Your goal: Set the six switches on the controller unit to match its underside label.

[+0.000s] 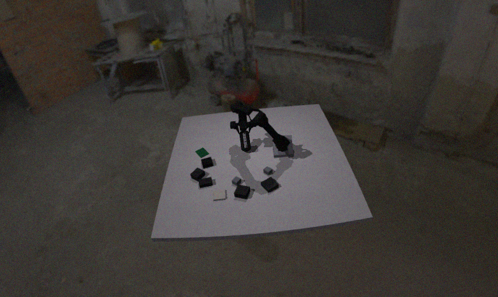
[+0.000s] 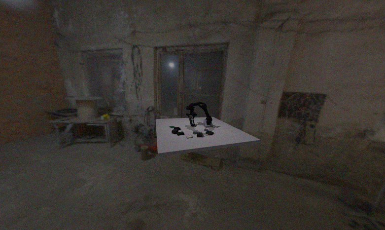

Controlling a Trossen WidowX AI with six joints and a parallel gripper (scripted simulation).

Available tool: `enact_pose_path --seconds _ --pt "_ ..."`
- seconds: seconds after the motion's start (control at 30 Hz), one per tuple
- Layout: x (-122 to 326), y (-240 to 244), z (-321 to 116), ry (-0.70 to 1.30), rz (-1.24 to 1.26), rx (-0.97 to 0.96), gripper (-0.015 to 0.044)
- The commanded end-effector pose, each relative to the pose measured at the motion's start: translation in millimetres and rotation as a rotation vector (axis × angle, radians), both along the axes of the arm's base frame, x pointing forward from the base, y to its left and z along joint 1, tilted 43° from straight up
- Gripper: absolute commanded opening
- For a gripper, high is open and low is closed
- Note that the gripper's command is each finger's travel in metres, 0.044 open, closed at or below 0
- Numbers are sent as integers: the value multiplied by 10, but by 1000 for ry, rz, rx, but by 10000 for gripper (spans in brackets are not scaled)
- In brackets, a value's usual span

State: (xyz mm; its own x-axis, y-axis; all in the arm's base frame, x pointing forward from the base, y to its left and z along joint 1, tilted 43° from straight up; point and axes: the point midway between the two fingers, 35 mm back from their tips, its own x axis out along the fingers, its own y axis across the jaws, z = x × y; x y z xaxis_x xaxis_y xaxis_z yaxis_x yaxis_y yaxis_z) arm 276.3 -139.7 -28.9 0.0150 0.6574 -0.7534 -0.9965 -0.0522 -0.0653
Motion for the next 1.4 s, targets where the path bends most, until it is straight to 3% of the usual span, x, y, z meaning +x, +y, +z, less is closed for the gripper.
enact_pose_path --seconds 0.0,1.37 --pt "-3 73 -53 11 21 17 338" --pt "15 84 -377 10 21 16 338"
